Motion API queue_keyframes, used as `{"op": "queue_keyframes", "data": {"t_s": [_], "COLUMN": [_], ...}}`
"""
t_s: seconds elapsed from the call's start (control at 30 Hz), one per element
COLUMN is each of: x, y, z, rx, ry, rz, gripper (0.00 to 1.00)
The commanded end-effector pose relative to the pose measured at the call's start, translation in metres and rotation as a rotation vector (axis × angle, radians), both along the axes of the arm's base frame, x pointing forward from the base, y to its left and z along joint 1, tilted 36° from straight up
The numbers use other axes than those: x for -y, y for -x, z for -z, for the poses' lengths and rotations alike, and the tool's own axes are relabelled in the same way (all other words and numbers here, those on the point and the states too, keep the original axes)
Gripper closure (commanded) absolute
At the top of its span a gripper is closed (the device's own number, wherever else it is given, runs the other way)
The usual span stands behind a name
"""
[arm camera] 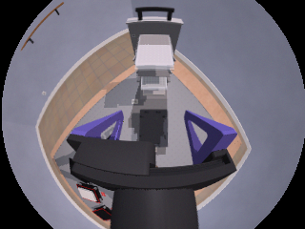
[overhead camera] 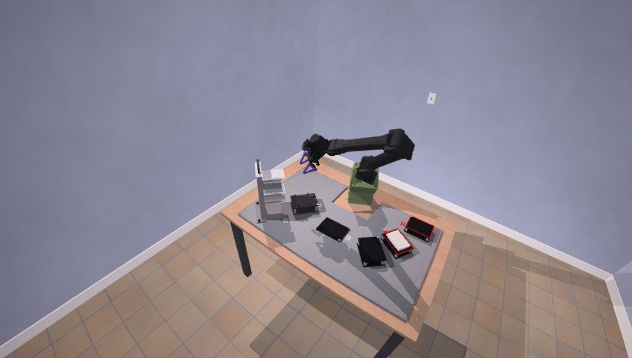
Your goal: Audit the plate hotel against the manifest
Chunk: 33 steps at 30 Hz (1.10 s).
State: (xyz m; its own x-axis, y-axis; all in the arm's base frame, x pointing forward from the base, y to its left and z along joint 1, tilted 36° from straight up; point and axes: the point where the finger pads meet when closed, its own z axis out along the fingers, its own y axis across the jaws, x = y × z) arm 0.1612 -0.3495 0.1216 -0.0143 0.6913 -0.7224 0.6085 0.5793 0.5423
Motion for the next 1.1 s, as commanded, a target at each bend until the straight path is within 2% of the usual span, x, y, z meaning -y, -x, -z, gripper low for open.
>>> {"op": "queue_keyframes", "data": {"t_s": [0.0, 1.07], "x": [0.027, 0.053], "y": [-0.010, -0.048], "z": [-0.023, -0.010], "rx": [0.013, 0.019], "ry": [0.056, 0.051], "rz": [-0.001, -0.001], "gripper": [0.00, 0.00]}}
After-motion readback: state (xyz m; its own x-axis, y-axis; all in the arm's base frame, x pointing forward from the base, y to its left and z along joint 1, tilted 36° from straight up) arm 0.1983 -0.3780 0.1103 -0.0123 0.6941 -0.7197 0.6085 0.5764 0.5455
